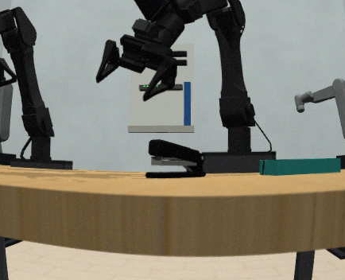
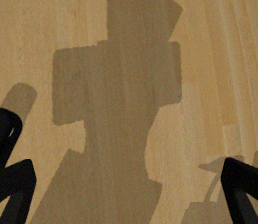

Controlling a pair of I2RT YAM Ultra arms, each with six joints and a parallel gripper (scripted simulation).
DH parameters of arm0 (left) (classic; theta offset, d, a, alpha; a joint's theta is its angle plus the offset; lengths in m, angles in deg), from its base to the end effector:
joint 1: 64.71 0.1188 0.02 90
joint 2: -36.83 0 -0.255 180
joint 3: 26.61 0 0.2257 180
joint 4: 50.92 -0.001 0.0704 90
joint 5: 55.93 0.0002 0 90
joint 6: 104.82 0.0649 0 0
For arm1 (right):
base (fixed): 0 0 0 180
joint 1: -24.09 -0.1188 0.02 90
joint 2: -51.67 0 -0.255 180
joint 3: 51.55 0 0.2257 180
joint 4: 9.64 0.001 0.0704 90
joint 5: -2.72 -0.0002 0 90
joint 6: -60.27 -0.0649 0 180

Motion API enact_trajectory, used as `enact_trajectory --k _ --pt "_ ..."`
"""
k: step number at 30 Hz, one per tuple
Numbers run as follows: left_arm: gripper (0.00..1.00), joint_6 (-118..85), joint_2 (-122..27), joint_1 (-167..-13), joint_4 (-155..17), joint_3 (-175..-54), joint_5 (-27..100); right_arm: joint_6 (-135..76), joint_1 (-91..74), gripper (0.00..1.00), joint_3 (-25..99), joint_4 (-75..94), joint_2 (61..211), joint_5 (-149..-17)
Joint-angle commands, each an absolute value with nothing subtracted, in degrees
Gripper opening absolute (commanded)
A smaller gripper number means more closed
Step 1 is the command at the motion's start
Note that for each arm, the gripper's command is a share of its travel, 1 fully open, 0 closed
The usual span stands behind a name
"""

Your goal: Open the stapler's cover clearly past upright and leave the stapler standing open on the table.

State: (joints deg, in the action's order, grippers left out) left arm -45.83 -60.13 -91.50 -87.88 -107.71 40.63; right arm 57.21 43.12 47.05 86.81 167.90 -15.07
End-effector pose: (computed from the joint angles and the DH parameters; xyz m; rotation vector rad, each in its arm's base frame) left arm 0.3090 -0.1632 0.2027 -0.0452 2.5733 -0.5474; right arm 0.3143 -0.0420 0.1969 -0.8754 1.8678 1.2421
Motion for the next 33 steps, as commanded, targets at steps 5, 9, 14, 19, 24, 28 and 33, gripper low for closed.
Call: enact_trajectory --k 5,9,14,19,24,28,33 --pt "1.0 -45.7 -59.3 -91.5 -87.8 -108.4 40.6 57.4 43.1 1.0 47.5 86.7 167.3 -14.3" --pt "1.0 -45.7 -59.3 -91.5 -87.8 -108.4 40.6 57.4 43.1 1.0 47.5 86.7 167.3 -14.3" --pt "1.0 -45.7 -59.3 -91.5 -87.8 -108.4 40.6 57.4 43.1 1.0 47.5 86.7 167.3 -14.3" --pt "1.0 -44.9 -59.8 -91.5 -88.8 -108.0 40.4 56.5 43.1 1.0 47.3 85.8 167.5 -14.7" --pt "1.0 -35.1 -58.1 -89.8 -94.5 -106.7 38.8 50.7 43.8 1.0 46.4 80.5 165.9 -13.6" --pt "1.0 -24.8 -55.9 -87.1 -99.5 -105.3 36.2 41.8 44.5 1.0 44.9 72.7 161.7 -12.9" --pt "1.0 -18.3 -54.0 -84.8 -102.4 -104.0 33.8 32.6 45.2 1.0 42.5 64.1 158.3 -13.5"
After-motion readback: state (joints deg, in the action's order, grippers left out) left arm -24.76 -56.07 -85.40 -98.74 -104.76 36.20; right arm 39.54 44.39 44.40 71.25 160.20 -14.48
